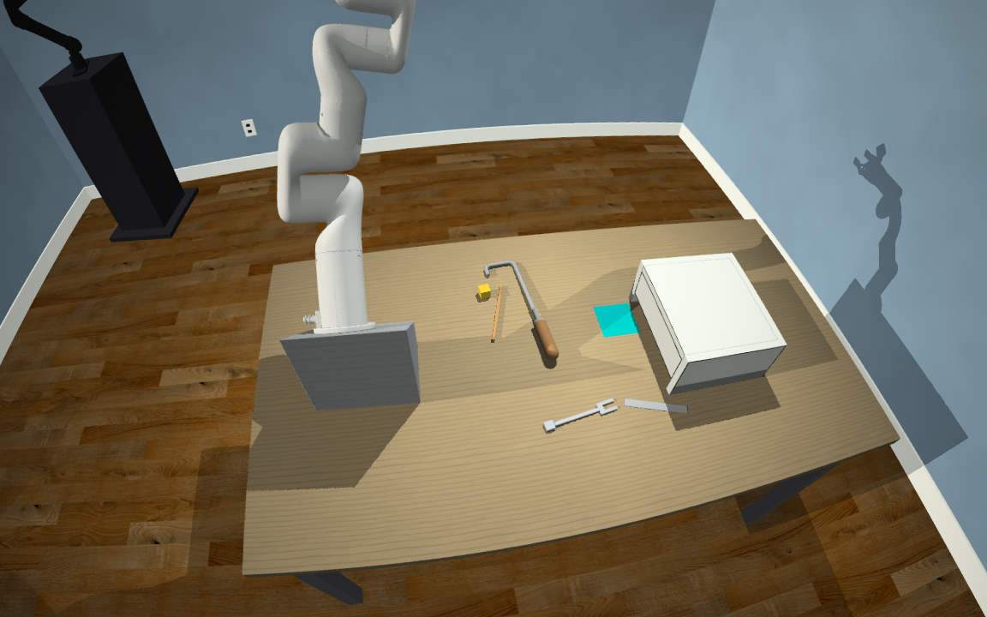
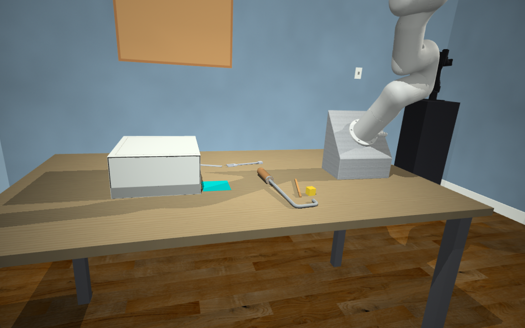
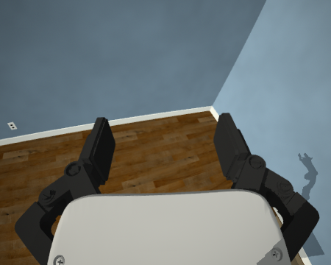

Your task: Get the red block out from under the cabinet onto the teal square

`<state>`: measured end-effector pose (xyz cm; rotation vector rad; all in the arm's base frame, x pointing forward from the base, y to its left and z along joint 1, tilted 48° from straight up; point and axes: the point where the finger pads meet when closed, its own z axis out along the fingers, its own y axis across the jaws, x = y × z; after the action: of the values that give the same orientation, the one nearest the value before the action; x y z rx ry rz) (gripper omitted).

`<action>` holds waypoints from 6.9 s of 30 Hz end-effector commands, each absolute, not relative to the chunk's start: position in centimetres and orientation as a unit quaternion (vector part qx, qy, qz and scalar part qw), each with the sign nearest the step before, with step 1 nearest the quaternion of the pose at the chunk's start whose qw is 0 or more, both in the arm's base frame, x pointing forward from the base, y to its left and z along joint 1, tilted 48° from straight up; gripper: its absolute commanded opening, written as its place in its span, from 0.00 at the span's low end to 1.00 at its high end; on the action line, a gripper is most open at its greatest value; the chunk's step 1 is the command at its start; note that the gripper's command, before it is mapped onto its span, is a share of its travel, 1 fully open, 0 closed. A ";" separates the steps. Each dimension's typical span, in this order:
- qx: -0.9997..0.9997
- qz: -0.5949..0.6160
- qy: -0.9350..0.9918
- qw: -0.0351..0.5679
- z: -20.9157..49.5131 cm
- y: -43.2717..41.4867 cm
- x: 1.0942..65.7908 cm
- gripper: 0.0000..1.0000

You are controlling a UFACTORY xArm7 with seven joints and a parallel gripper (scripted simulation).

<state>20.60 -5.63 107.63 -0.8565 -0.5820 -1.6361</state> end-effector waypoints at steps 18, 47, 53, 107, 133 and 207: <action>-0.364 -0.697 -0.246 0.567 107.6 -5.8 20.7 0.00; -0.612 -0.691 -0.303 0.237 84.1 -6.9 48.6 0.00; -0.645 -0.663 -0.322 0.202 78.1 -7.6 52.5 0.00; -0.673 -0.303 -0.634 0.232 11.5 0.6 51.4 0.00; -0.586 -0.274 -0.702 0.299 3.9 7.8 42.7 0.00; -0.839 0.216 0.338 0.369 3.9 7.8 42.7 0.00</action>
<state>42.48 8.02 3.81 -2.1994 0.5856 0.4600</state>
